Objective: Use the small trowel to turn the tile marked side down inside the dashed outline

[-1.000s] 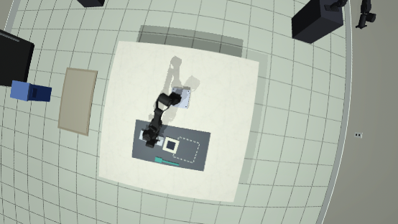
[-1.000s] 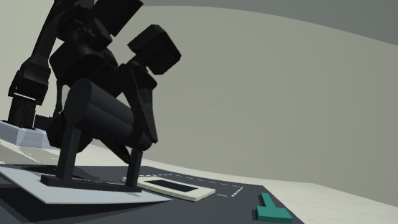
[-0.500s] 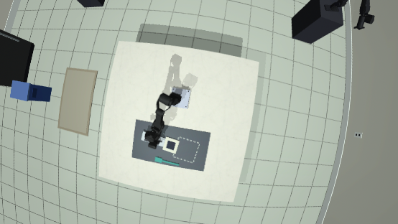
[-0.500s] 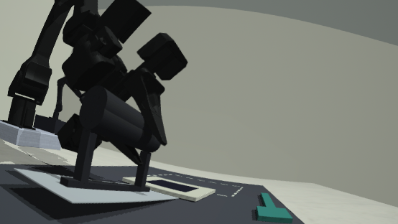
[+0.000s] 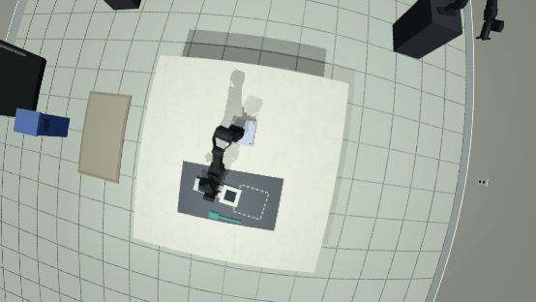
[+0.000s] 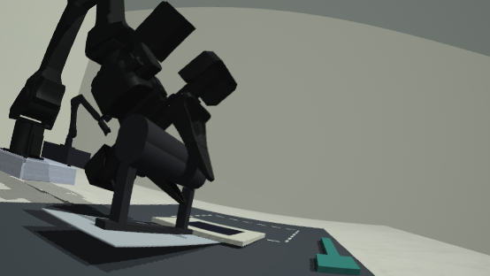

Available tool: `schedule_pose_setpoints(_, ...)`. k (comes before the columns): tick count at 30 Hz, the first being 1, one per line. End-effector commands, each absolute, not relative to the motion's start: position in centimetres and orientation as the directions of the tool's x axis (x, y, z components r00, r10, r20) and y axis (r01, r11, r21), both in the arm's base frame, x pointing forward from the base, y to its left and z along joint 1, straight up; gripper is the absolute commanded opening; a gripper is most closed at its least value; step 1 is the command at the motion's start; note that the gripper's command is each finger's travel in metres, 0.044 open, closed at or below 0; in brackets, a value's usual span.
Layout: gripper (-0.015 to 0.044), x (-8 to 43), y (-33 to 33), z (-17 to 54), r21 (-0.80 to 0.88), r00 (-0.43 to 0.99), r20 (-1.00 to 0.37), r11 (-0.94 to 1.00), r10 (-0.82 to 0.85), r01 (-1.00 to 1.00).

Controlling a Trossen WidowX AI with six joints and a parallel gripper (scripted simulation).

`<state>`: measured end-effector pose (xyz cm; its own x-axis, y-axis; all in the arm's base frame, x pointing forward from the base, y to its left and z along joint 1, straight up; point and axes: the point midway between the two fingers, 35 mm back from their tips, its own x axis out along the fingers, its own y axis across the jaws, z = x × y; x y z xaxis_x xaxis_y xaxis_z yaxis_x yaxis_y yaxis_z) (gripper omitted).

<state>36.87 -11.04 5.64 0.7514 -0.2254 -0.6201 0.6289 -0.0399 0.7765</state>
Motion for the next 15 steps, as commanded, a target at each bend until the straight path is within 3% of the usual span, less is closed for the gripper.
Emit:
schedule_pose_setpoints(1,0.0,37.1,-9.9,5.7,0.781,0.759,-0.616,-0.035,-0.212,0.624)
schedule_pose_setpoints(15,0.0,37.0,-10.2,6.8,0.785,0.77,-0.619,-0.104,-0.154,0.61)
